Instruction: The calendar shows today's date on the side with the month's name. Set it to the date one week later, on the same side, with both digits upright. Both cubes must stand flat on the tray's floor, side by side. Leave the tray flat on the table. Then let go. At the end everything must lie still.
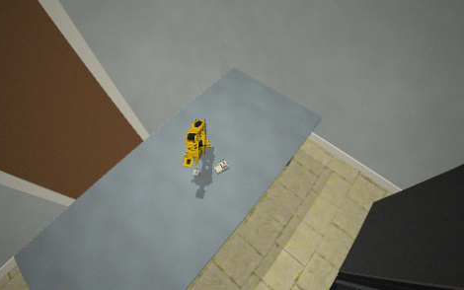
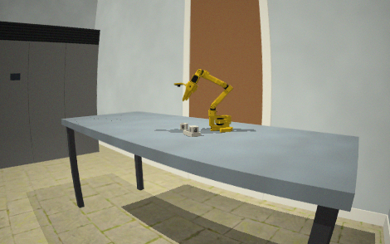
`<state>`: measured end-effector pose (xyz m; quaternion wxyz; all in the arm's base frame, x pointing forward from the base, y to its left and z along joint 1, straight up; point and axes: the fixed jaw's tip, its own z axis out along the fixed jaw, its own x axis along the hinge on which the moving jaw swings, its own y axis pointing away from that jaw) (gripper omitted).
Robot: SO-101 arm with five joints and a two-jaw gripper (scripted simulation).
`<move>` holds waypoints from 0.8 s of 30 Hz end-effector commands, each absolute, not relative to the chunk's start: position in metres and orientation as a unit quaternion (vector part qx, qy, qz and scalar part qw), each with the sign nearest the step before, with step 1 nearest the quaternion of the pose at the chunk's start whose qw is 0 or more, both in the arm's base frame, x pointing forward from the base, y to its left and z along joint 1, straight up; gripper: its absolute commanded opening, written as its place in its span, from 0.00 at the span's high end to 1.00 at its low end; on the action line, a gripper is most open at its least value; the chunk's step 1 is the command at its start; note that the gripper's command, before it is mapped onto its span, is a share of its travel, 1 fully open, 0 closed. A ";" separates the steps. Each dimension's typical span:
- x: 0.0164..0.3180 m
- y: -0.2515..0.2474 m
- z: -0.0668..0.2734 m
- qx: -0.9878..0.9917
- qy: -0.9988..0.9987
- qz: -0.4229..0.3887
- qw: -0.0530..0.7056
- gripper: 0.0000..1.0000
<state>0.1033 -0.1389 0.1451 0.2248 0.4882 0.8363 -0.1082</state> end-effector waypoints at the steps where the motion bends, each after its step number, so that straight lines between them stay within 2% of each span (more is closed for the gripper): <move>1: 0.103 -0.140 0.154 0.469 0.840 -0.125 0.244 0.65; 24: 0.097 -0.138 0.144 0.231 0.934 -0.187 0.200 0.65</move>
